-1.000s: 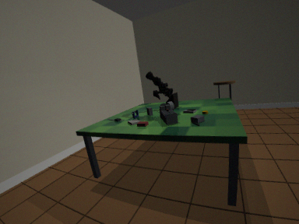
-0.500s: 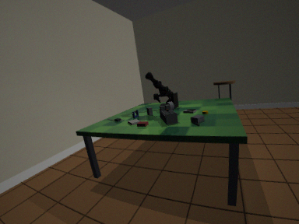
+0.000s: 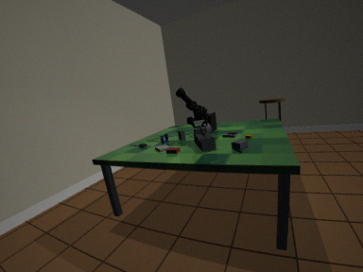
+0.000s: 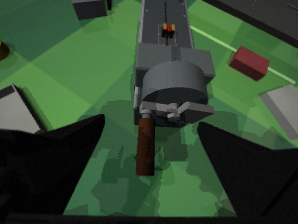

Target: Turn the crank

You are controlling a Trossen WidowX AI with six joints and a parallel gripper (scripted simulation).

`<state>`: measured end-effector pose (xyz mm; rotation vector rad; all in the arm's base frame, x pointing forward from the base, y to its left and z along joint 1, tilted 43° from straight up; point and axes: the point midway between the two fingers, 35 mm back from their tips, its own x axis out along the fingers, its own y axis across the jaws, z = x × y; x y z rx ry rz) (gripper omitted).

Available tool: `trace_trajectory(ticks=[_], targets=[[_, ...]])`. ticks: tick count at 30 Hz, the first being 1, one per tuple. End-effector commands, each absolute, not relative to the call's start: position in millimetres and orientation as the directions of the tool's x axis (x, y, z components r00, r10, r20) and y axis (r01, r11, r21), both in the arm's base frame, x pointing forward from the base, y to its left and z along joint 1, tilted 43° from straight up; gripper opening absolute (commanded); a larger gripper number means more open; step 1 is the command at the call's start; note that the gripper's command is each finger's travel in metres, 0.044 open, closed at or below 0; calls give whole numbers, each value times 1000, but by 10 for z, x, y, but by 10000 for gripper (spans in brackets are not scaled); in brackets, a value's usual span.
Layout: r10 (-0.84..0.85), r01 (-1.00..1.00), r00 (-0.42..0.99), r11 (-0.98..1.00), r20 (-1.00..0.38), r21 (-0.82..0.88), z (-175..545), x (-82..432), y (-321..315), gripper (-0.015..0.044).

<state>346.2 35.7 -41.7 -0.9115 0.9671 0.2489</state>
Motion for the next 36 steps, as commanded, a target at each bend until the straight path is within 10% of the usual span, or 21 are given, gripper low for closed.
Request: trace_trajectory(ticks=[1, 17, 36], targets=[[-198, -569, 559, 615, -805, -546, -513, 3424, 306, 440], [-199, -568, 560, 614, -804, -548, -659, 3398, 159, 440], [-199, -568, 560, 614, -804, -548, -659, 3398, 159, 0]])
